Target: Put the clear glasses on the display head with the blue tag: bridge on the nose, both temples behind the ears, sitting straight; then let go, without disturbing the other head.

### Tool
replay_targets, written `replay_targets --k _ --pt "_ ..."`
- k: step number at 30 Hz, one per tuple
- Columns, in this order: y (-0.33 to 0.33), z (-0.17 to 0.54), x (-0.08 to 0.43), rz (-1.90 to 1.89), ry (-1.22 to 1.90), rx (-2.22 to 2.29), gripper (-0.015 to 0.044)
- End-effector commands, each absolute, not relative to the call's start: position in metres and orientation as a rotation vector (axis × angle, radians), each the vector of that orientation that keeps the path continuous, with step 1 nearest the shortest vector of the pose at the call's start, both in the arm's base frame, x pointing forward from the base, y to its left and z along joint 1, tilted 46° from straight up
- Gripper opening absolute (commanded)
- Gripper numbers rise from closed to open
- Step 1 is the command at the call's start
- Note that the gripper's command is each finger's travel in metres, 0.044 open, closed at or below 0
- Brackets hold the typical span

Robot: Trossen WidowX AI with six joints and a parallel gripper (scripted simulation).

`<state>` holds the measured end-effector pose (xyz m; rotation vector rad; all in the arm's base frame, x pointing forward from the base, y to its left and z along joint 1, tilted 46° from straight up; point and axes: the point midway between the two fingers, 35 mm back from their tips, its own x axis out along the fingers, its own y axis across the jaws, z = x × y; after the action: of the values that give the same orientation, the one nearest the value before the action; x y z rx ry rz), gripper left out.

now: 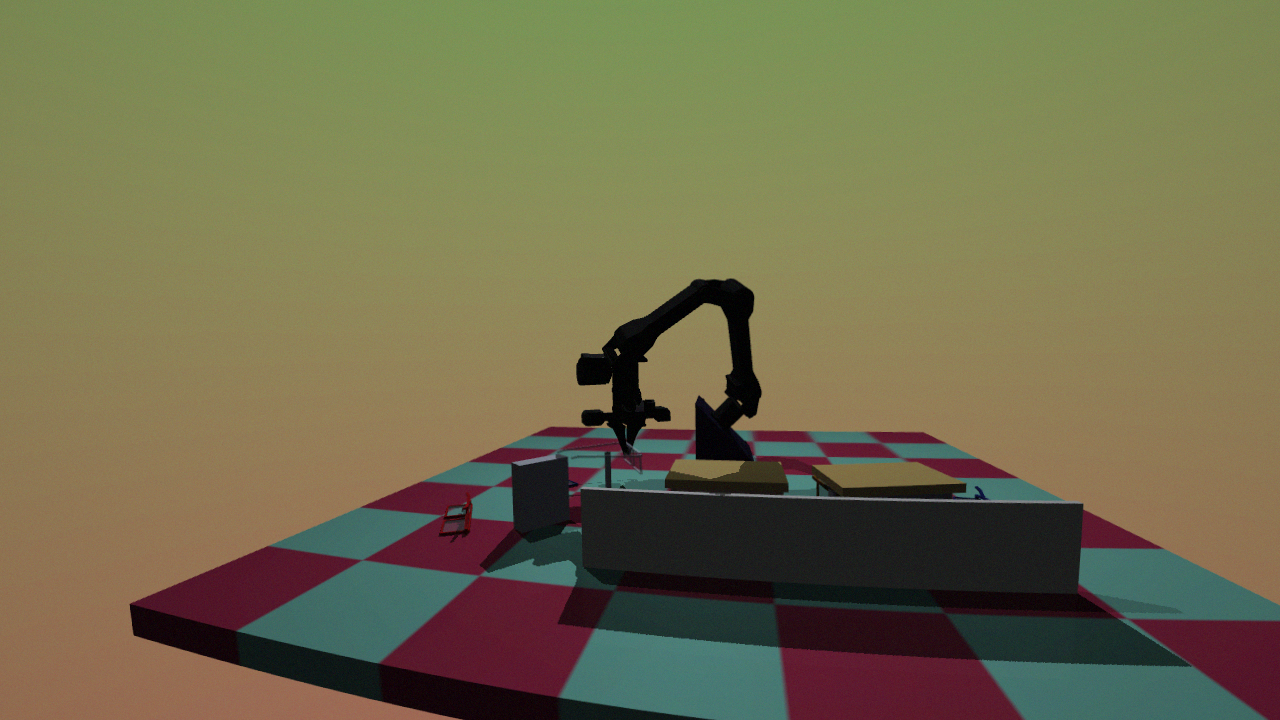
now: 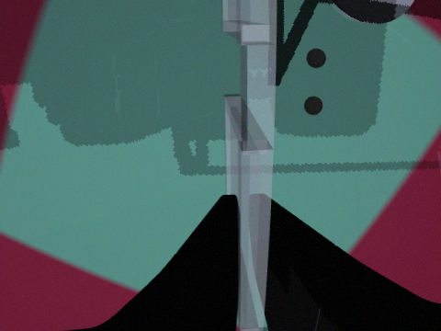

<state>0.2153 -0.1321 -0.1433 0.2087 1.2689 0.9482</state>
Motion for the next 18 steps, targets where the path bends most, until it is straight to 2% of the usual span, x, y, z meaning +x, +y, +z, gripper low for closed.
replay_targets --k 1,18 --pt "-0.131 -0.144 0.21 0.952 1.273 0.206 0.0" --pt "-0.132 -0.144 0.197 0.951 1.274 0.206 0.0"
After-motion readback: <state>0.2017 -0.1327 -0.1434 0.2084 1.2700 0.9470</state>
